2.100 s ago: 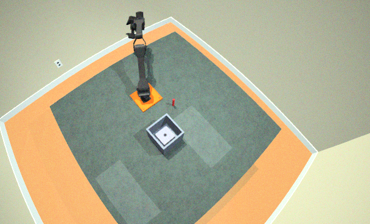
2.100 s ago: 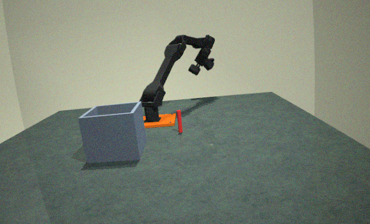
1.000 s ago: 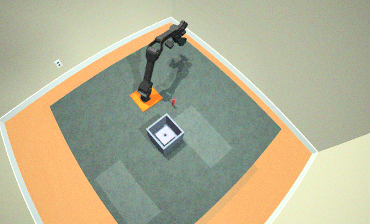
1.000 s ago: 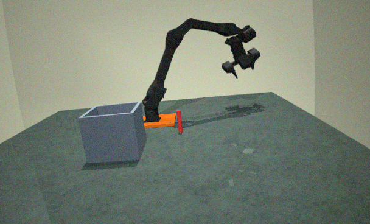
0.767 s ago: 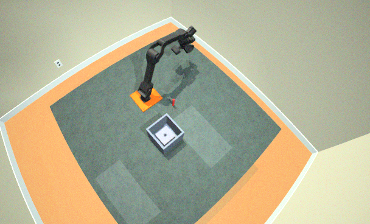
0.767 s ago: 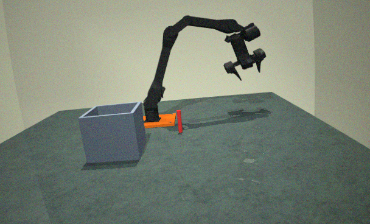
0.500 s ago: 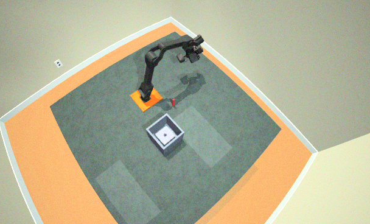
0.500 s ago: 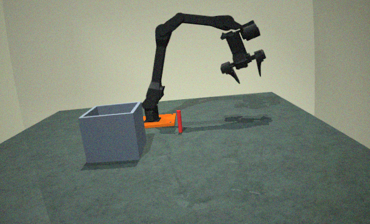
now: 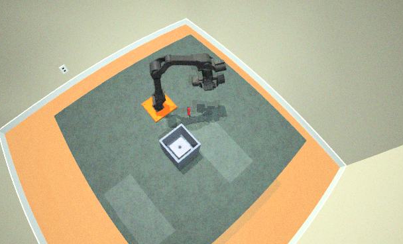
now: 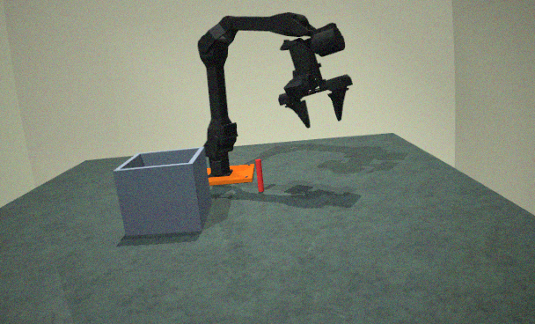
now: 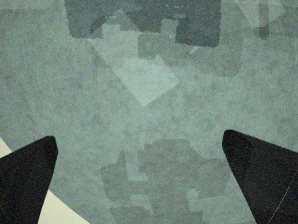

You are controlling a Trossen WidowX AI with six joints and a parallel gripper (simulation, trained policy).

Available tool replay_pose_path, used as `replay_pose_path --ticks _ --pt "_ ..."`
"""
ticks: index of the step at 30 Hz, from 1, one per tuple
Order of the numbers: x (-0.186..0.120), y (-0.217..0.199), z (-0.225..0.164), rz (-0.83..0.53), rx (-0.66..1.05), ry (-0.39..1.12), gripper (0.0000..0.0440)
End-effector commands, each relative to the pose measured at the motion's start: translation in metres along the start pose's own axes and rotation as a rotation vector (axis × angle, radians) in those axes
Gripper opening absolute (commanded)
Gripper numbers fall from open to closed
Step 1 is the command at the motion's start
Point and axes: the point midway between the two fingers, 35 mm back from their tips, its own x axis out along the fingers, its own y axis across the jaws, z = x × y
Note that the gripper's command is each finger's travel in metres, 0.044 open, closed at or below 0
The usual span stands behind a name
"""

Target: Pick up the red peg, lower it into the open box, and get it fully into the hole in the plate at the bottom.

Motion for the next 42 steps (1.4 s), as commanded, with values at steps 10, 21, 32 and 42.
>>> replay_pose_path --ticks 10,21,32,42 --pt "-0.012 -0.06 0.084 -0.087 0.25 -0.076 0.044" --pt "-0.005 -0.104 0.103 -0.164 0.396 -0.05 0.044" --pt "0.02 -0.13 0.106 -0.212 0.494 0.004 0.044" --pt "0.049 -0.143 0.108 -0.232 0.552 0.034 0.044"
